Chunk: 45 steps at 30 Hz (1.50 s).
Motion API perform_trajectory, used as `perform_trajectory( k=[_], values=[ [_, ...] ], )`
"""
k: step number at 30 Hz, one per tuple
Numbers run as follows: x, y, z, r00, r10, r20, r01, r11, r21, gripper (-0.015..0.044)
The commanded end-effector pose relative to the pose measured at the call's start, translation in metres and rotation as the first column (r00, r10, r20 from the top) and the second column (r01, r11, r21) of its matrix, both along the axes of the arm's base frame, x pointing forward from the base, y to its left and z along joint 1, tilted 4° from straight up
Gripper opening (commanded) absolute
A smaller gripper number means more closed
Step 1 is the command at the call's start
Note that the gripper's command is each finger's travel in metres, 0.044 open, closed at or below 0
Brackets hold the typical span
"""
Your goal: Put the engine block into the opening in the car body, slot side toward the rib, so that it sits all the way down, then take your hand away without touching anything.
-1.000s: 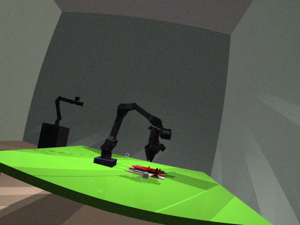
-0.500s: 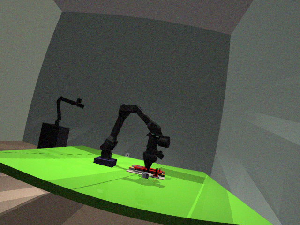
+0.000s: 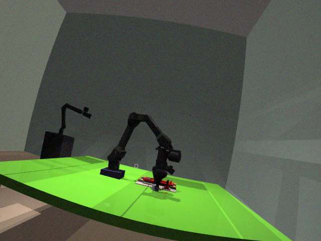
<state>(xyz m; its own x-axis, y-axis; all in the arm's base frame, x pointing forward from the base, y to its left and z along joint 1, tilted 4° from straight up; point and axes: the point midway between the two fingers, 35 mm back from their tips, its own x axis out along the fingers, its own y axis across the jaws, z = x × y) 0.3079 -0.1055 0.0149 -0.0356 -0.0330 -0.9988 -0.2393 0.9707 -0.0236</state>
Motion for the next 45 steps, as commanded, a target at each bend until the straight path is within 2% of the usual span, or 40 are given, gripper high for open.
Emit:
perform_trajectory(
  k=[1,10,17,26,33,34,45],
  values=[
    [-0.001,0.001,-0.006,1.0,0.003,-0.002,-0.003,1.0,0.005,0.044],
    [-0.002,0.001,-0.018,1.0,0.003,-0.002,-0.003,1.0,0.005,0.044],
    [-0.002,0.001,-0.018,1.0,0.003,-0.002,-0.003,1.0,0.005,0.0256],
    [-0.002,0.001,-0.018,1.0,0.003,-0.002,-0.003,1.0,0.005,0.0196],
    [0.001,-0.001,-0.005,1.0,0.003,-0.002,-0.003,1.0,0.004,0.0012],
    [0.001,-0.001,-0.002,1.0,0.003,-0.001,-0.003,1.0,0.004,0.0],
    [0.005,-0.005,0.032,1.0,0.002,0.0,-0.002,1.0,0.004,0.0]
  ],
)
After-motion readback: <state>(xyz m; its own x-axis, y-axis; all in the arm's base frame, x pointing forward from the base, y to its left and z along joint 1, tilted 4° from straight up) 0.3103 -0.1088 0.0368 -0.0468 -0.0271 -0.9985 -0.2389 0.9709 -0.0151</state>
